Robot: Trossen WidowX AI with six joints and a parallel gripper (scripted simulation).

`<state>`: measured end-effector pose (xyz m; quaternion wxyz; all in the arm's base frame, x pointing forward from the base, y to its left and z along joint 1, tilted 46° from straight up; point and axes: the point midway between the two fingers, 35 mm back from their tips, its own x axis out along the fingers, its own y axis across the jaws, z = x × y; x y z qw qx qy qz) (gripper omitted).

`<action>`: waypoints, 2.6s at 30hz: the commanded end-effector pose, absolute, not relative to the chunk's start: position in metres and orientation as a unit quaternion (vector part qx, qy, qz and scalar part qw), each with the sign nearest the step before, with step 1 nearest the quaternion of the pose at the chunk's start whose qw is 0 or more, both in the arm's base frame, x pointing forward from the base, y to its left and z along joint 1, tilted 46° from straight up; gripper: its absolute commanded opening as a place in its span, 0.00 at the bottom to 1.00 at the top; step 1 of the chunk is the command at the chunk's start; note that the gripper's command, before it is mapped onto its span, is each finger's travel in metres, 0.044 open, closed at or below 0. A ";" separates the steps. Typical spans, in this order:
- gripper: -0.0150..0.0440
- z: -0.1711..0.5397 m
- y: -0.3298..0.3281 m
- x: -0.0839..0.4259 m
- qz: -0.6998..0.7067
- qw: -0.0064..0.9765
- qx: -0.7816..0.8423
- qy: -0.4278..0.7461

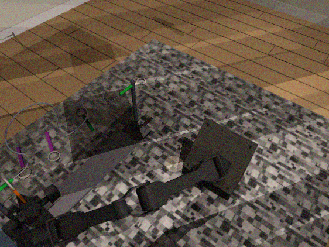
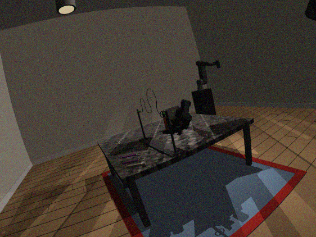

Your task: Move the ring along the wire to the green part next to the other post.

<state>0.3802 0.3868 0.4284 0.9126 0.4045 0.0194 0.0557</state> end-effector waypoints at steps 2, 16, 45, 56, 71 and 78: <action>0.00 0.428 0.387 0.379 0.060 0.913 0.403 0.026; 0.00 0.420 0.371 0.350 0.110 0.903 0.391 0.139; 0.00 0.394 0.329 0.324 0.144 0.904 0.308 0.260; 0.00 0.375 0.303 0.328 0.121 0.933 0.218 0.261; 0.00 0.358 0.255 0.334 0.081 0.961 0.056 0.257; 0.00 0.356 0.229 0.337 0.060 0.966 -0.028 0.252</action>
